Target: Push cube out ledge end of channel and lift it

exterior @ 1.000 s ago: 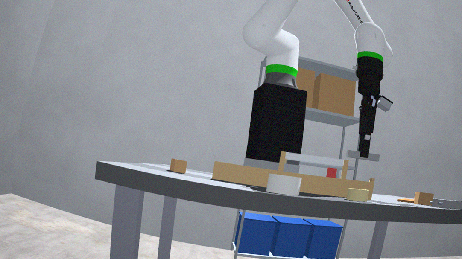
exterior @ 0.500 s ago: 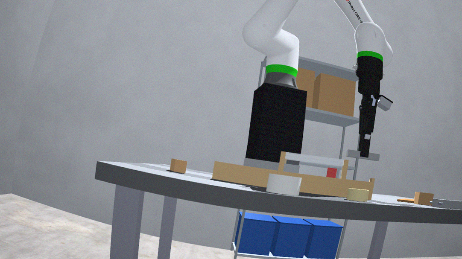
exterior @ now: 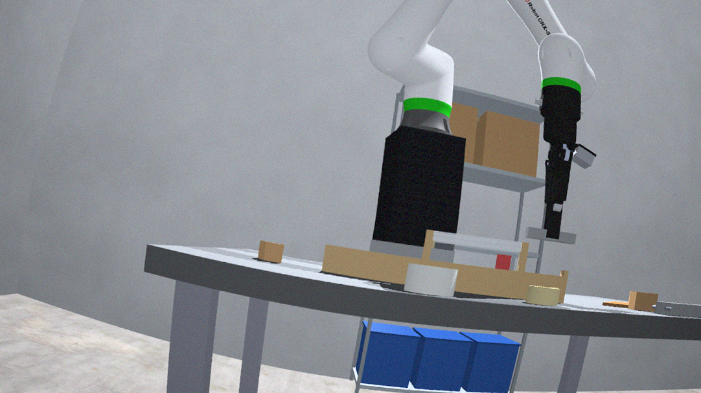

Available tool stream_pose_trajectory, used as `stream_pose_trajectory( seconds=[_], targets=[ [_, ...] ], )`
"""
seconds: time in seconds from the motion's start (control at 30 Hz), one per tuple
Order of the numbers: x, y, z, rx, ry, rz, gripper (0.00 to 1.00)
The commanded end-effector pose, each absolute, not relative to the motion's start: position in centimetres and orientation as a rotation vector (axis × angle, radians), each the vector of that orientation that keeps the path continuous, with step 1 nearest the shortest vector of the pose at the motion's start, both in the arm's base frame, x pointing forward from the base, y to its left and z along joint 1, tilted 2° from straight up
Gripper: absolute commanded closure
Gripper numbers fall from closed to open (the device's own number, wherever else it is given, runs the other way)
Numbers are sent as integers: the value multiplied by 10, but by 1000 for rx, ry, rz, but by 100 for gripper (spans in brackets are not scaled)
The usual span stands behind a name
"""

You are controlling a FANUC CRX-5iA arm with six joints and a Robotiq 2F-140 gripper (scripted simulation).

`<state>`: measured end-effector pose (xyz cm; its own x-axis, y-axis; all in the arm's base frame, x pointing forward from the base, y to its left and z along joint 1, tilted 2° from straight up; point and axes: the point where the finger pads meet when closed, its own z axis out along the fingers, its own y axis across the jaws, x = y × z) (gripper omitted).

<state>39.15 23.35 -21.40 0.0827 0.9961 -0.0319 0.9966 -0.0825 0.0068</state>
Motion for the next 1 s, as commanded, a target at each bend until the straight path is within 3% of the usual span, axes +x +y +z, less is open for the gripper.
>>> stream_pose_trajectory(
  seconds=[0.0,0.13,0.37,0.97],
  targets=[
    [392,234,-213,2291,2110,-27,90],
    [399,222,-213,2298,2103,-27,90],
    [435,130,-210,2368,2027,-23,90],
    [425,-75,-205,2477,1886,-23,90]
  ],
)
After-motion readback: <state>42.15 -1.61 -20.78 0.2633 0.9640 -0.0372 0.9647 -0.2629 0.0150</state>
